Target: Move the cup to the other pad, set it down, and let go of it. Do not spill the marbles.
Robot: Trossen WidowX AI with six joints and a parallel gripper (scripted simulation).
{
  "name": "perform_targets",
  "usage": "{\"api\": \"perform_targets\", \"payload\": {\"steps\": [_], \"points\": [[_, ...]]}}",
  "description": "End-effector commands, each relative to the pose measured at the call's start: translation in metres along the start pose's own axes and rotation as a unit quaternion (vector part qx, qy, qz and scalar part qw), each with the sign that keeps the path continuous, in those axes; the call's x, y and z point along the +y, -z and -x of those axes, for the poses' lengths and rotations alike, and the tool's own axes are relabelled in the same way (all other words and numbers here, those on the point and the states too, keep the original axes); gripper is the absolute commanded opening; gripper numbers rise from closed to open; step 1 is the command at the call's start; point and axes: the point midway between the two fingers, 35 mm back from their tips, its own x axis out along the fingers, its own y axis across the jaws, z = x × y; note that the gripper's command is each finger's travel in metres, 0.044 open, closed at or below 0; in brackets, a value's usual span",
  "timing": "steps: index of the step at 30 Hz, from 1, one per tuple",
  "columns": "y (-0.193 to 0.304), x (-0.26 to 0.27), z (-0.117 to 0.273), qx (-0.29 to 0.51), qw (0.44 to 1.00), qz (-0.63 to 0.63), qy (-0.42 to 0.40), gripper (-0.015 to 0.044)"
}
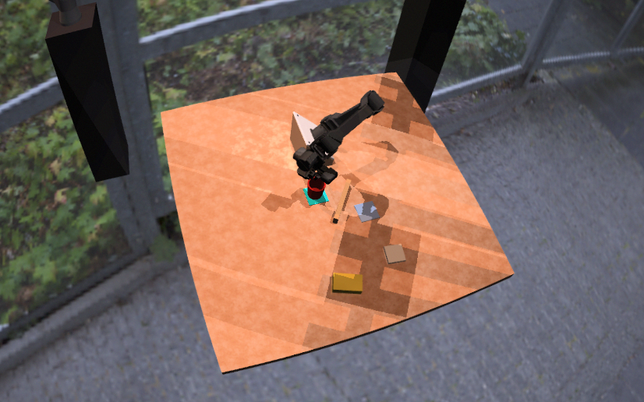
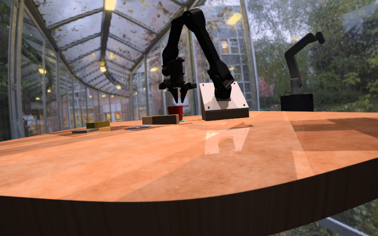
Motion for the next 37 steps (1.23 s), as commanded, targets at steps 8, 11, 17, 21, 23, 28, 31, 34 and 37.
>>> {"api": "perform_targets", "payload": {"steps": [8,11,17,21,23,28,31,34,37], "points": [[0.001,0.000,0.003,-0.001,1.000,0.000,0.000,0.0285],[0.000,0.000,0.003,-0.001,1.000,0.000,0.000,0.0364],[-0.001,0.001,0.019,-0.002,1.000,0.000,0.000,0.0440],[-0.001,0.001,0.036,-0.003,1.000,0.001,0.001,0.0440],[-0.001,0.001,0.044,-0.003,1.000,0.001,0.001,0.0440],[0.000,0.001,0.062,-0.003,1.000,0.001,0.001,0.0440],[0.001,0.002,0.067,-0.004,1.000,0.001,0.001,0.0440],[0.001,0.002,0.063,-0.003,1.000,0.000,-0.001,0.0440],[0.001,0.002,0.063,-0.003,1.000,0.000,-0.001,0.0440]]}}
